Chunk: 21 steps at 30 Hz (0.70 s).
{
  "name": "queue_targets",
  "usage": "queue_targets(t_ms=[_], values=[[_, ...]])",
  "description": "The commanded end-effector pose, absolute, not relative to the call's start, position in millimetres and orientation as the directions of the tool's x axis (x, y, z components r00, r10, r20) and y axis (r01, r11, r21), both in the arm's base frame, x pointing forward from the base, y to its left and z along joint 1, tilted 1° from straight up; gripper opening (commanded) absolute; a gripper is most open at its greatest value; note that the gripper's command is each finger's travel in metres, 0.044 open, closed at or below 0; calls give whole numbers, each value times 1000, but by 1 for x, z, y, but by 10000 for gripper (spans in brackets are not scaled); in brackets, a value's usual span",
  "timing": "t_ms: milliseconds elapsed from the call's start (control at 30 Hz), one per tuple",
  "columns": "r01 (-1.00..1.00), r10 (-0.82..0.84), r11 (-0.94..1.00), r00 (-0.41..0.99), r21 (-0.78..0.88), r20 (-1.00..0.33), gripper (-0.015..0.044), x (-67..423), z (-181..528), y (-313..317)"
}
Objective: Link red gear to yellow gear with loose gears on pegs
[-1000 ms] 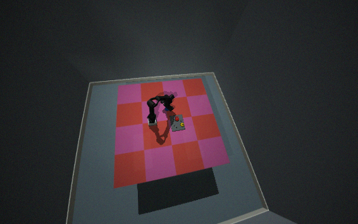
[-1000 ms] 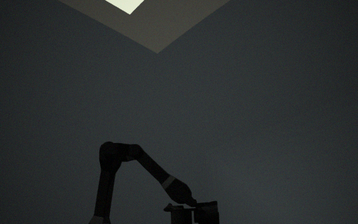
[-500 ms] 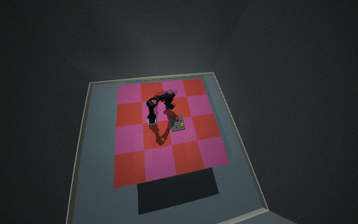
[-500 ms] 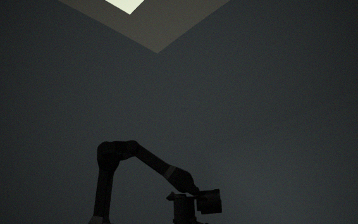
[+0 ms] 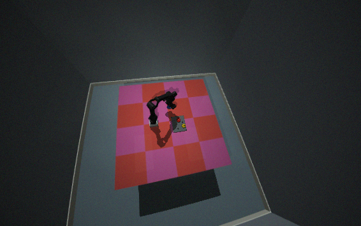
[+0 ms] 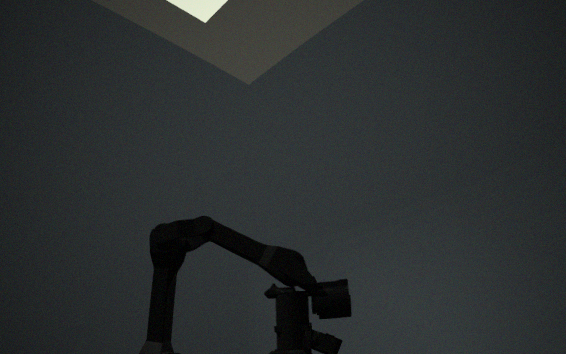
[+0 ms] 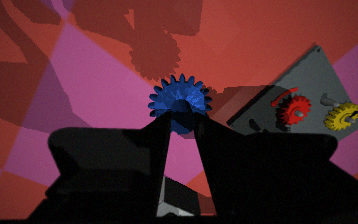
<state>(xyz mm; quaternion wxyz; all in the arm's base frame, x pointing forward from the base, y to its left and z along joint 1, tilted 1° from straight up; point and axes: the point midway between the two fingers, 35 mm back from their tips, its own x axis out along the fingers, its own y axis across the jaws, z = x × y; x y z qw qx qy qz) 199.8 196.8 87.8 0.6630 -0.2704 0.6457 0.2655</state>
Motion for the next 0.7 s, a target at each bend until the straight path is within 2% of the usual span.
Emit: queue_targets(t_ms=[0,667], values=[[-704,12,710,34,-15,-999,0,201,100,198],[-704,12,710,34,-15,-999,0,197,148,192]])
